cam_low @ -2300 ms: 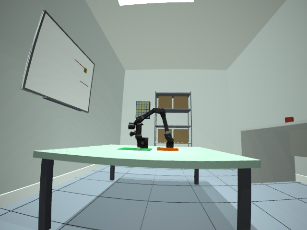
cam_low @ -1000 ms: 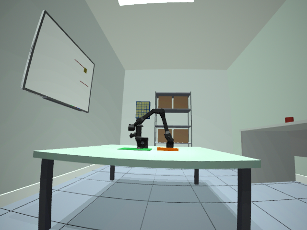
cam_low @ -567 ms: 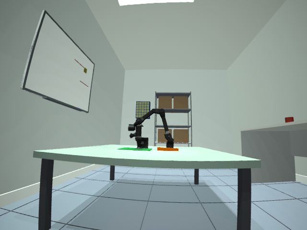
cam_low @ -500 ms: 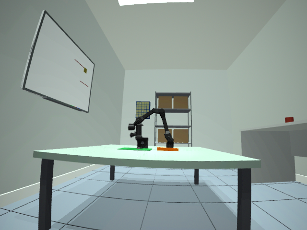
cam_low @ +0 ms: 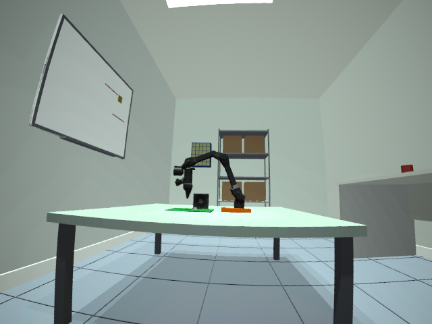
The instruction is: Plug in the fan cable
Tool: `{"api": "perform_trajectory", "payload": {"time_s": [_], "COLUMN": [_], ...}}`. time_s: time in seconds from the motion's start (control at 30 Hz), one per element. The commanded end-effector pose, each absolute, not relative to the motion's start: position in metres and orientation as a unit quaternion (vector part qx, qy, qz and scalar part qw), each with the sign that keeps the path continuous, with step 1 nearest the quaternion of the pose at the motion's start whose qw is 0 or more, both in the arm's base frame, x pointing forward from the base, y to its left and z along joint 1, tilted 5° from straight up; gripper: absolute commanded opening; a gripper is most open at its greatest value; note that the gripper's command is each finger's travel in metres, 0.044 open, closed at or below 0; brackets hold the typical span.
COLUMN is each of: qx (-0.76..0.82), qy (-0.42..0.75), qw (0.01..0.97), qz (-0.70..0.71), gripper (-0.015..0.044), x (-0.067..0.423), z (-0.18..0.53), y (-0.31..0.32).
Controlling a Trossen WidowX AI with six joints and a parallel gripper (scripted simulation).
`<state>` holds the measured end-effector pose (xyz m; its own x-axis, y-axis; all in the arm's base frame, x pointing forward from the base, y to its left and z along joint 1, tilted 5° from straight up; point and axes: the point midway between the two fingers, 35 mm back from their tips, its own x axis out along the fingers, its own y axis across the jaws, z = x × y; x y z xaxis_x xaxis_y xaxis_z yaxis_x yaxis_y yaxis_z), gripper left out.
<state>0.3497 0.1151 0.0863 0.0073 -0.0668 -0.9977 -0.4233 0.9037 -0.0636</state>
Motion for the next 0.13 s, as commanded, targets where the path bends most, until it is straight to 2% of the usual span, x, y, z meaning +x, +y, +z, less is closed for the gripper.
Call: {"api": "perform_trajectory", "payload": {"time_s": [0.0, 0.1], "qx": [-0.175, -0.175], "qy": [0.692, 0.691], "qw": [0.688, 0.688], "qz": [0.133, 0.134], "gripper": [0.0260, 0.0260], "x": [0.367, 0.377], "z": [0.085, 0.081], "y": [0.150, 0.173]}}
